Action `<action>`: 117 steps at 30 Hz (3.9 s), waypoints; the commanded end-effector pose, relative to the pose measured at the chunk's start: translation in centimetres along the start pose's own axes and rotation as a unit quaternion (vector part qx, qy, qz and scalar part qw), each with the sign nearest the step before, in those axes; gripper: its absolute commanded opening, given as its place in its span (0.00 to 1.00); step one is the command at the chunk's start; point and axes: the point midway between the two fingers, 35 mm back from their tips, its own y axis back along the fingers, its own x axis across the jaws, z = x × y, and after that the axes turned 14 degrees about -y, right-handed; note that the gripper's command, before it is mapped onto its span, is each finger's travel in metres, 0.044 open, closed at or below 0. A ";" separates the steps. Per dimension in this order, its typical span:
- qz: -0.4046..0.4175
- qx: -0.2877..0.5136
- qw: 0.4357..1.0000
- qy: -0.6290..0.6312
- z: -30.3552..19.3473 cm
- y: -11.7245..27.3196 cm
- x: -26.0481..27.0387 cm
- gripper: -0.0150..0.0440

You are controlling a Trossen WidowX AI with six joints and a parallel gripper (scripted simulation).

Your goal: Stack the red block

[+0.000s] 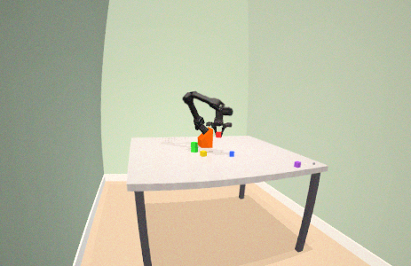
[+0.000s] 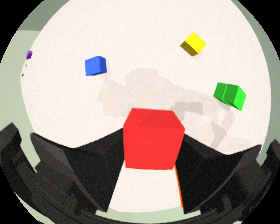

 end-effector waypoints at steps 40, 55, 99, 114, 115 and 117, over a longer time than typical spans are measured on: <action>-0.012 -0.008 1.000 0.004 8.6 -1.0 -16.2 0.25; -0.012 -0.008 1.000 0.004 8.7 -4.0 -16.3 0.25; -0.011 -0.008 1.000 0.002 8.7 -4.0 -16.3 0.92; -0.011 -0.008 1.000 0.002 8.7 -4.0 -16.3 1.00; -0.011 -0.008 1.000 0.002 8.7 -4.0 -16.3 1.00; -0.011 -0.008 1.000 0.002 8.7 -4.0 -16.3 1.00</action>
